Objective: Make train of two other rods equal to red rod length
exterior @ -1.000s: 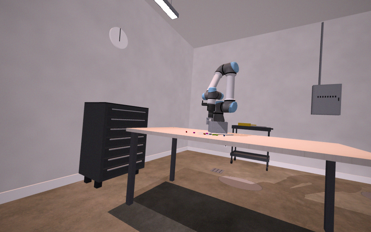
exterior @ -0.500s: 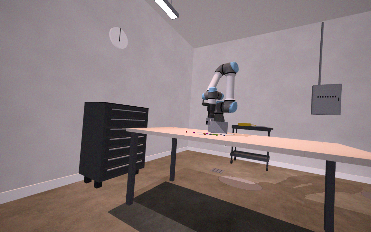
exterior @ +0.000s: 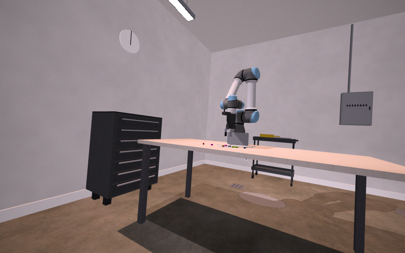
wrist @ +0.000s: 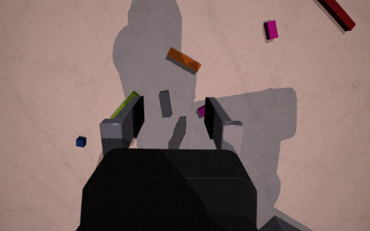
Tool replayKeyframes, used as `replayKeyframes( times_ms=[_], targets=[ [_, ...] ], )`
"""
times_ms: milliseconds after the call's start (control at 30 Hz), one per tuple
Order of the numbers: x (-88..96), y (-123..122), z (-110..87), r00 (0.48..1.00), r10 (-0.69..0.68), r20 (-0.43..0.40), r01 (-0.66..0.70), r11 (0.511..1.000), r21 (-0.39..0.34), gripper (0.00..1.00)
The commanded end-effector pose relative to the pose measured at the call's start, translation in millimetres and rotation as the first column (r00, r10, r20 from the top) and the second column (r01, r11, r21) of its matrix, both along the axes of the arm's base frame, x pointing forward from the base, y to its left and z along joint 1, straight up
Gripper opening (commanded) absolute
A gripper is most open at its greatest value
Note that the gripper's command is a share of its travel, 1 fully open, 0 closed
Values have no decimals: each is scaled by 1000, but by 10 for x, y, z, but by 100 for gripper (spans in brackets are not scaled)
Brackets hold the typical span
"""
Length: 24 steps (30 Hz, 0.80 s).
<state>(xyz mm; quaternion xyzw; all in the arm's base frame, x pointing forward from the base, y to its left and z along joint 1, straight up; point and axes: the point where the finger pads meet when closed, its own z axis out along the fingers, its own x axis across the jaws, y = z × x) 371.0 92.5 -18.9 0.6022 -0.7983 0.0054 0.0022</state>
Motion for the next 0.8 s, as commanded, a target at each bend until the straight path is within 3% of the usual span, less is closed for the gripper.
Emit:
replayKeyframes(
  times_ms=[0, 167, 233, 500, 733, 767],
  targets=[
    [37, 61, -6, 986, 167, 0, -167, 986, 6, 100],
    [63, 131, -15, 942, 336, -1, -336, 942, 5, 100],
    [63, 131, -15, 942, 336, -1, -336, 942, 5, 100],
    [88, 254, -33, 793, 609, -3, -609, 793, 5, 100],
    [91, 346, -48, 621, 784, -4, -784, 621, 5, 100],
    [91, 346, -48, 621, 784, -4, -784, 621, 5, 100]
  ],
)
